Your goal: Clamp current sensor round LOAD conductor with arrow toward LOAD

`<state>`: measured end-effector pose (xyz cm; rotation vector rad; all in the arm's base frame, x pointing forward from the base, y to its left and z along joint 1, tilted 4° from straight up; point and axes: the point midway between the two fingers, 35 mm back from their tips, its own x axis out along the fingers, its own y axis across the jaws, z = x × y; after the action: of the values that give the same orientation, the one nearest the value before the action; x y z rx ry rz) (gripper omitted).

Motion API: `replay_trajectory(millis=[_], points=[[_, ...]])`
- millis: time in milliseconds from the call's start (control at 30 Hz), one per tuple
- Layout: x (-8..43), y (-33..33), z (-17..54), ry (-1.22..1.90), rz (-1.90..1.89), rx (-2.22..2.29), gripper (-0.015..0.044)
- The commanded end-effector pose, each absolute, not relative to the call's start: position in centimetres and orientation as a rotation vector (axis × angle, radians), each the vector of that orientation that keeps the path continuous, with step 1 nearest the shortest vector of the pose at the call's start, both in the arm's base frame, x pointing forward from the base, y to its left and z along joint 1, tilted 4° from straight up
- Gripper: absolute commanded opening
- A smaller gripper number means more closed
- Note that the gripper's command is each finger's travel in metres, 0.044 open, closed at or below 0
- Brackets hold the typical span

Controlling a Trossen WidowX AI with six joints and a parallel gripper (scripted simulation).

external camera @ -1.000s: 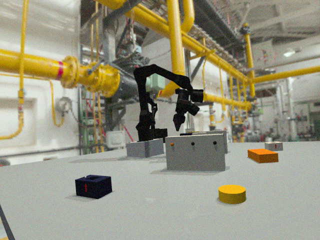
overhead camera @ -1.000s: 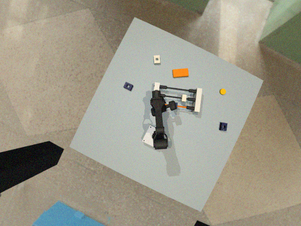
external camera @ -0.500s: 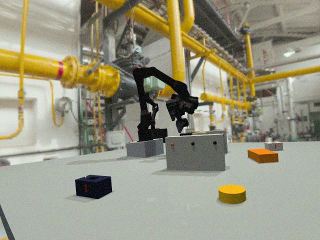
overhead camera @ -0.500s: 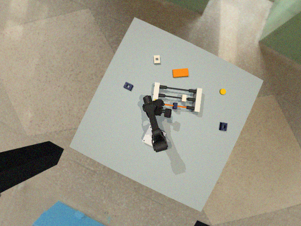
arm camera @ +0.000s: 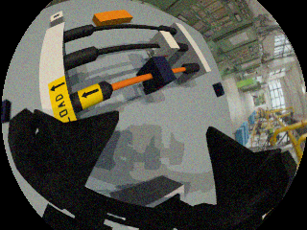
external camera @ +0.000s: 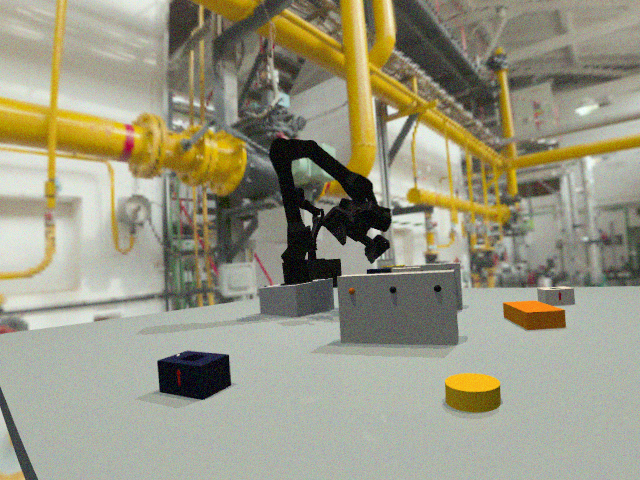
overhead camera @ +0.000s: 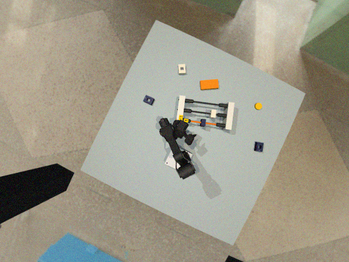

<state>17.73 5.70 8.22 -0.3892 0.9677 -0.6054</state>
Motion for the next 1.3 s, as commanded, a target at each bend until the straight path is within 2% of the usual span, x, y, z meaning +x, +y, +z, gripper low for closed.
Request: replay_trajectory(millis=[0,400,433,933,1267], points=[[16.7,6.2,8.8,0.499,-0.686,0.178,0.0440],[16.7,6.2,8.8,0.485,-0.688,0.204,0.0440],[16.9,6.1,8.6,0.622,-0.696,0.015,0.0440],[16.9,6.1,8.6,0.631,-0.696,0.004,0.0440],[18.5,5.2,8.1,1.177,-0.513,-0.529,0.0440]])
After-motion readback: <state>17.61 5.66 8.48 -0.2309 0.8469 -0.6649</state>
